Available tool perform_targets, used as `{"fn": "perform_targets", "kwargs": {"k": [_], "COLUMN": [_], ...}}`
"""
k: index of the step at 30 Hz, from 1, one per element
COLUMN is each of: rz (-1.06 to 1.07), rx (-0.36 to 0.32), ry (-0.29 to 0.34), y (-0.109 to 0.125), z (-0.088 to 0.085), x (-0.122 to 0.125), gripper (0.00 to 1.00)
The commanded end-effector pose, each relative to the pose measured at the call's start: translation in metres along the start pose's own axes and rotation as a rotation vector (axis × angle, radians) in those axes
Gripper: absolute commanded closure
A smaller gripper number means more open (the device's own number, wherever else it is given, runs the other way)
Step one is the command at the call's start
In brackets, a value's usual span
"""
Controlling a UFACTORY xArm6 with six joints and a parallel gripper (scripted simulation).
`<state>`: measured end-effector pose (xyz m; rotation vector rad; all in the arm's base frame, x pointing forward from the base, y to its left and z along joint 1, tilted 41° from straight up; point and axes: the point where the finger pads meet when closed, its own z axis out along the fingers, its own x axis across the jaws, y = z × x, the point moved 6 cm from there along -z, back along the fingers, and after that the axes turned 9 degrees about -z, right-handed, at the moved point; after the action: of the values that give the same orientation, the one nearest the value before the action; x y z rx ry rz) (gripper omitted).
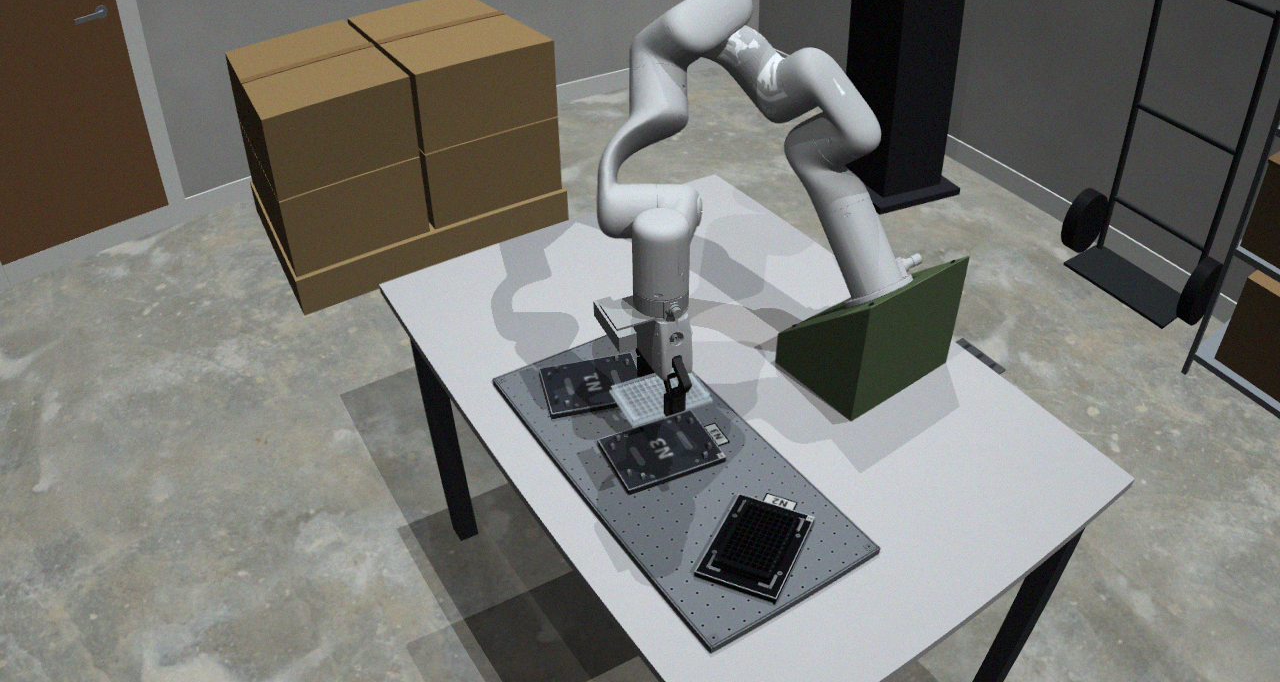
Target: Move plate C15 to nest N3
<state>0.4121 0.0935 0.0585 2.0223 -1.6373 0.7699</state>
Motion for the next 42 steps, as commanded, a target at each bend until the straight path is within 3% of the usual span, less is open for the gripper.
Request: {"fn": "perform_targets", "kwargs": {"k": [1,18,42], "rz": [0.002,0.002,0.002], "rx": [0.004,0.004,0.004], "ry": [-0.001,-0.001,0.0], "y": [-0.002,-0.002,-0.002], "z": [-0.001,-0.001,0.035], "x": [-0.002,-0.002,-0.002], "gripper": [1.0,1.0,1.0]}}
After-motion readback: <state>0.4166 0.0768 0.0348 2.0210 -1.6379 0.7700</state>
